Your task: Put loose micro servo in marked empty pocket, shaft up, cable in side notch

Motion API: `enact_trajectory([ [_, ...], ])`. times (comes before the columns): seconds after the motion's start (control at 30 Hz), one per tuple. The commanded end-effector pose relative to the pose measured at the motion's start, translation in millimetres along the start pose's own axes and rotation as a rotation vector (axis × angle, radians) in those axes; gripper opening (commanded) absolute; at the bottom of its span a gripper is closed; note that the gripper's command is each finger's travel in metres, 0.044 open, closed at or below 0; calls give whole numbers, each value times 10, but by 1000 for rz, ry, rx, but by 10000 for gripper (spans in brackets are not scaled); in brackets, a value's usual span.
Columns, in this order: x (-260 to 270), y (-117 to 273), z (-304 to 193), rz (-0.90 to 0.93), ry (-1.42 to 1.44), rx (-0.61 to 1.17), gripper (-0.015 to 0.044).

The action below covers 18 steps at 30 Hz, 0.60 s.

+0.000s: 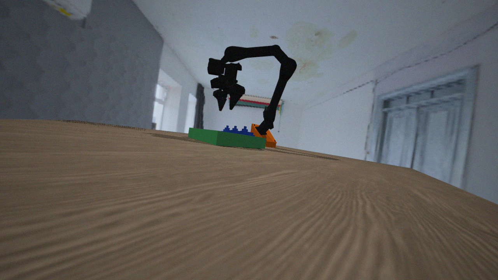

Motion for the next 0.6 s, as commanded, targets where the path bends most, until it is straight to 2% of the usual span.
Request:
enact_trajectory([
  [0.0, 45, 60, 118, 3, -4, 6, 440],
  [0.13, 30, 151, 113, 7, -30, 8, 440],
  [0.27, -10, 422, 77, 21, -107, 13, 440],
  [0.57, -13, 442, 73, 23, -112, 13, 440],
])
Point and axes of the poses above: the point midway between the two fingers, 35 mm back from their tips, its own y axis back along the fingers, its own x axis across the jaws, z = x × y, the point moved 3 cm from there along y, back along the fingers, and after that the axes turned 12 degrees about -y, right-handed, at the moved point
